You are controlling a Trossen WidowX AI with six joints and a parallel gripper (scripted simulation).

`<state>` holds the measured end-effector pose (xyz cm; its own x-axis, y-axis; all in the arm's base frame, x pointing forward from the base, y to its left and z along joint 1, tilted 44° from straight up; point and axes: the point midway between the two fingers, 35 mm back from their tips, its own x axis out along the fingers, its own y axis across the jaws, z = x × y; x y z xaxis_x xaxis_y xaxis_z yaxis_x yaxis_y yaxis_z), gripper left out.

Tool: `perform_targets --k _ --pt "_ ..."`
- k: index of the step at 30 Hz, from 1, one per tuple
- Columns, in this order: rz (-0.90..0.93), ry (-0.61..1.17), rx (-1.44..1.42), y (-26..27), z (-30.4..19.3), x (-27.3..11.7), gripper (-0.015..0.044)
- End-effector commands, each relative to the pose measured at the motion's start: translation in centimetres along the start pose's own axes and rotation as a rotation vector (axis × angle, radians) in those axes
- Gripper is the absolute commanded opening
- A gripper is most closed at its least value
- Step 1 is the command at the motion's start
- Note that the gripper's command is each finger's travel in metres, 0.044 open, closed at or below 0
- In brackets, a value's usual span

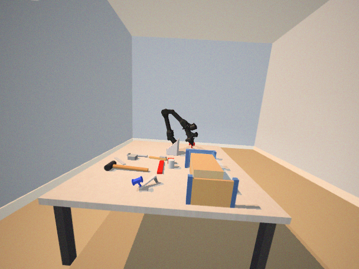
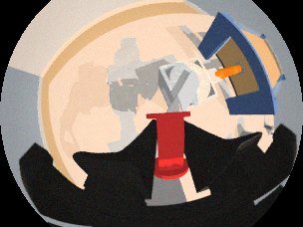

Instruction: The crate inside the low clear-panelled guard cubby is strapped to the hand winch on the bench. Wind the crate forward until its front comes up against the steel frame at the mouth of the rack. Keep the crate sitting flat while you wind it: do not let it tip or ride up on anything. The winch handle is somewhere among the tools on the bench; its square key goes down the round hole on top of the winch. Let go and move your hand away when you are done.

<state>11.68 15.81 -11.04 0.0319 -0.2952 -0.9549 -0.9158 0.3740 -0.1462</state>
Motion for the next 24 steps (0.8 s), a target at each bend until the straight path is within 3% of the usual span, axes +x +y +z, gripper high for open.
perform_targets --k 1,24 --pt "-0.032 0.019 0.003 -1.3 -1.0 -0.2 0.0" --pt "-0.035 0.021 0.004 -4.8 -1.8 -0.7 0.0"
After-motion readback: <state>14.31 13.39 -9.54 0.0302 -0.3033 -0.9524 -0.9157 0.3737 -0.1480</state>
